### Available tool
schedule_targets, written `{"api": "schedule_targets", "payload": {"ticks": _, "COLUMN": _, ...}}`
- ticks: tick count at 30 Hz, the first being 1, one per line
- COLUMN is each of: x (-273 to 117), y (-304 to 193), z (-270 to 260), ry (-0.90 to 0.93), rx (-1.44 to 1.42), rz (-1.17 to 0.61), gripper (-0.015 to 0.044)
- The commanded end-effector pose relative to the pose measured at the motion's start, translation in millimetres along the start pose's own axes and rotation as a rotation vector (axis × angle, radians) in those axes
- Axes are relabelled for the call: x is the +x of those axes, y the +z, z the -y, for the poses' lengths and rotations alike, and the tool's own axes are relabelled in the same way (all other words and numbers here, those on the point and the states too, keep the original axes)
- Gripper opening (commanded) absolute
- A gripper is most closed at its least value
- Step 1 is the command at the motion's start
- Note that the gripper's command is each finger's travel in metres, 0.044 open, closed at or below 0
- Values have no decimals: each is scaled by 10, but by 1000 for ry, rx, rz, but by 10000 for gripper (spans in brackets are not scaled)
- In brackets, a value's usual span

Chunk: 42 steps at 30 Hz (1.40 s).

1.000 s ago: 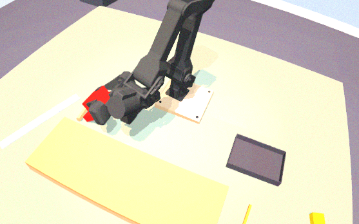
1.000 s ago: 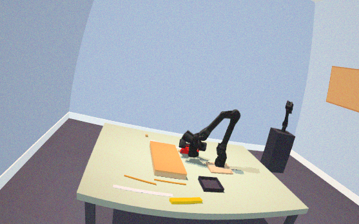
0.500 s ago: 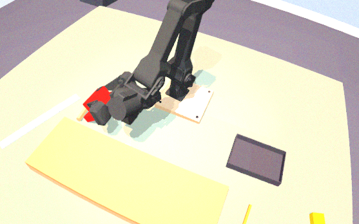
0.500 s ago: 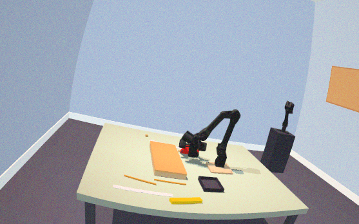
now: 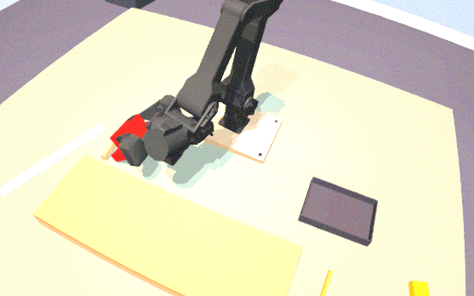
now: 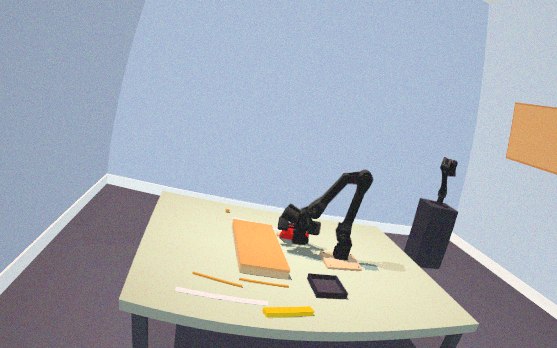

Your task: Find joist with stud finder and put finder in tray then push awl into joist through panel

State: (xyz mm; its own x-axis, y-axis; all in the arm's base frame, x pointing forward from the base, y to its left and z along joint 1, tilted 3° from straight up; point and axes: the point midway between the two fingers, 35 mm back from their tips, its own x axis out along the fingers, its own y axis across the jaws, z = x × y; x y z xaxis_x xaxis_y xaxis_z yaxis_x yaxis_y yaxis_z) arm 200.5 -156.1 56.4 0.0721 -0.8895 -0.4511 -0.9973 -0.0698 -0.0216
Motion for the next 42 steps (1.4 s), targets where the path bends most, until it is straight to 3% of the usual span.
{"api": "schedule_targets", "payload": {"ticks": 1, "x": -4, "y": 40, "z": 3, "ry": -2, "rx": -5, "rz": 14, "gripper": 378}}
{"api": "schedule_targets", "payload": {"ticks": 42, "x": -78, "y": 76, "z": 9, "ry": -2, "rx": -5, "rz": 15, "gripper": 378}}
